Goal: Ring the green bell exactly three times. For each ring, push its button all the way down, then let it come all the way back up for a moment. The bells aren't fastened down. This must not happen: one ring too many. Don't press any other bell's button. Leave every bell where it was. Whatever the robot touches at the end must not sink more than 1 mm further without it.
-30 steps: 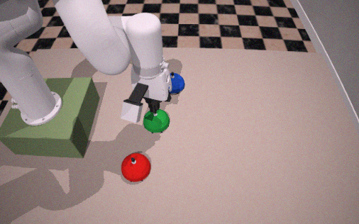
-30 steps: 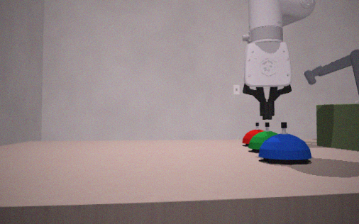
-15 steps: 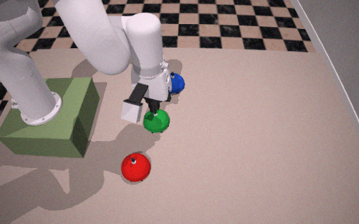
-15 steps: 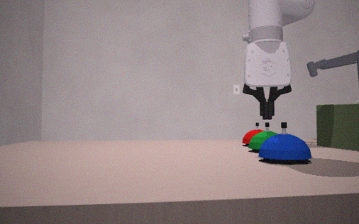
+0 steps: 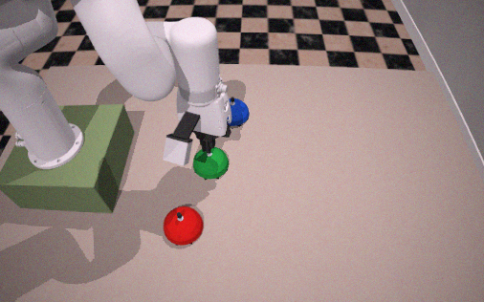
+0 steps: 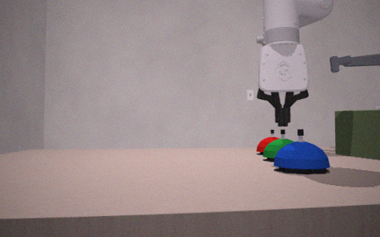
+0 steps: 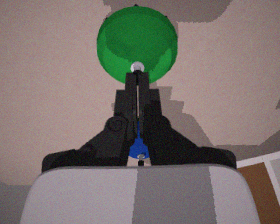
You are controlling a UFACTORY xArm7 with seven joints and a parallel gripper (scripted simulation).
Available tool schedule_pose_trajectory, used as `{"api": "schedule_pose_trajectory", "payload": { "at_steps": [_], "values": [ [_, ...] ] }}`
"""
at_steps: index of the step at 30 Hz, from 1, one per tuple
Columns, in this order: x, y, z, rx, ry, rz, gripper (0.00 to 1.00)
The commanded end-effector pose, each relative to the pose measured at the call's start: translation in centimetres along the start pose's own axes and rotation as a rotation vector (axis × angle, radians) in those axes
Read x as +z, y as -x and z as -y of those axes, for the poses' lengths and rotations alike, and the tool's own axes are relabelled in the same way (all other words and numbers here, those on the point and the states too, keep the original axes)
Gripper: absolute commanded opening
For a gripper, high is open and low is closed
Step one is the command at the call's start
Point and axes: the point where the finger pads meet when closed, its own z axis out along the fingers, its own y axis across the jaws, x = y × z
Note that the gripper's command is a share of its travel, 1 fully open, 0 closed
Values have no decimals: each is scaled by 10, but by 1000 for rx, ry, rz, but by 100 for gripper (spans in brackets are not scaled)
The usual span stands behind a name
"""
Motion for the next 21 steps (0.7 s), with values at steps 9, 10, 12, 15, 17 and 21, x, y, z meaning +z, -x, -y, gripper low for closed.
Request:
{"api": "schedule_pose_trajectory", "payload": {
  "at_steps": [9,10,12,15,17,21],
  "values": [
    [1,0,1,0,-3,1,0],
    [2,0,1,0,-3,1,0],
    [5,0,1,0,-3,0,0],
    [8,0,1,0,-3,1,0],
    [9,0,1,0,-3,0,0],
    [9,0,1,0,-3,0,0]
  ]
}}
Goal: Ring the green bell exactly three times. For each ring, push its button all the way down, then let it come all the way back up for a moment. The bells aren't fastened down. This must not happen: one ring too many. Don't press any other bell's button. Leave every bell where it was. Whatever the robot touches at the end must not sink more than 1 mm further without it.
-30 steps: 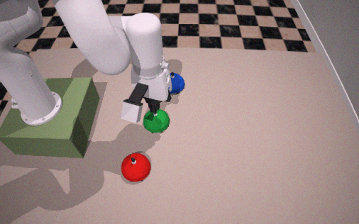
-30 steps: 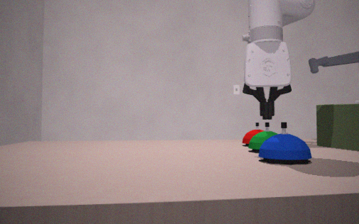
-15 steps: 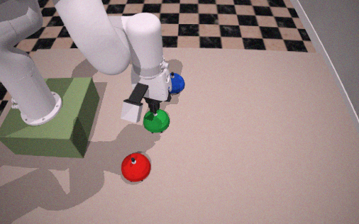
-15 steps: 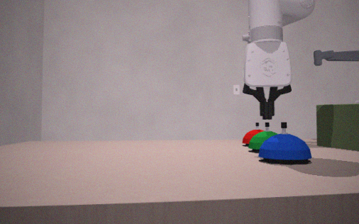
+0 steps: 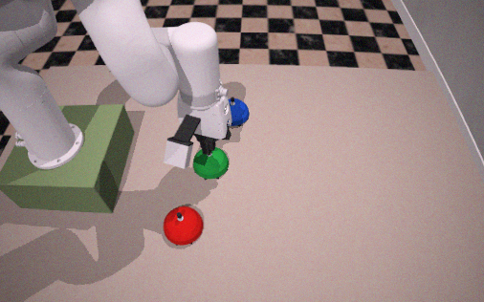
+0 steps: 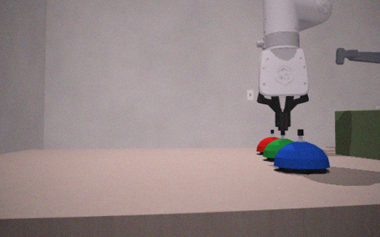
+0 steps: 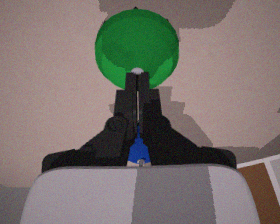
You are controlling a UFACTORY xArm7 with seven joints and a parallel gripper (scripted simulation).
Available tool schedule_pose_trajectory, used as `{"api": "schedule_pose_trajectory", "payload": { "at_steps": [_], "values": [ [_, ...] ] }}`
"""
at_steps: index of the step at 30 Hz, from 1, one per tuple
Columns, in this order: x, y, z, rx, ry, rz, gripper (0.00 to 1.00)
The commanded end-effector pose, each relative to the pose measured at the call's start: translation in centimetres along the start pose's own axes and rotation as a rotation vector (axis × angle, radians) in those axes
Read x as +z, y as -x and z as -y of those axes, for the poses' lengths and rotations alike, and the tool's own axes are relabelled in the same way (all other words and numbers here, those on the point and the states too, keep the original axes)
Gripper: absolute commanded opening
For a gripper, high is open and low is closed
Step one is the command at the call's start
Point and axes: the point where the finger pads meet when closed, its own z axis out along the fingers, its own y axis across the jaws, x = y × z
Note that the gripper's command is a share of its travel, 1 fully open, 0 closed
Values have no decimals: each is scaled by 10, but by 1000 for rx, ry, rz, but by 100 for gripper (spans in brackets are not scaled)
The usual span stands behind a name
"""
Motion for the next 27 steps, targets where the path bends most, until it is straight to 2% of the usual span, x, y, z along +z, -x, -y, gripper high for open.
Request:
{"api": "schedule_pose_trajectory", "payload": {
  "at_steps": [1,27],
  "values": [
    [0,0,1,0,-4,-1,0],
    [4,0,1,0,-4,-1,0]
  ]
}}
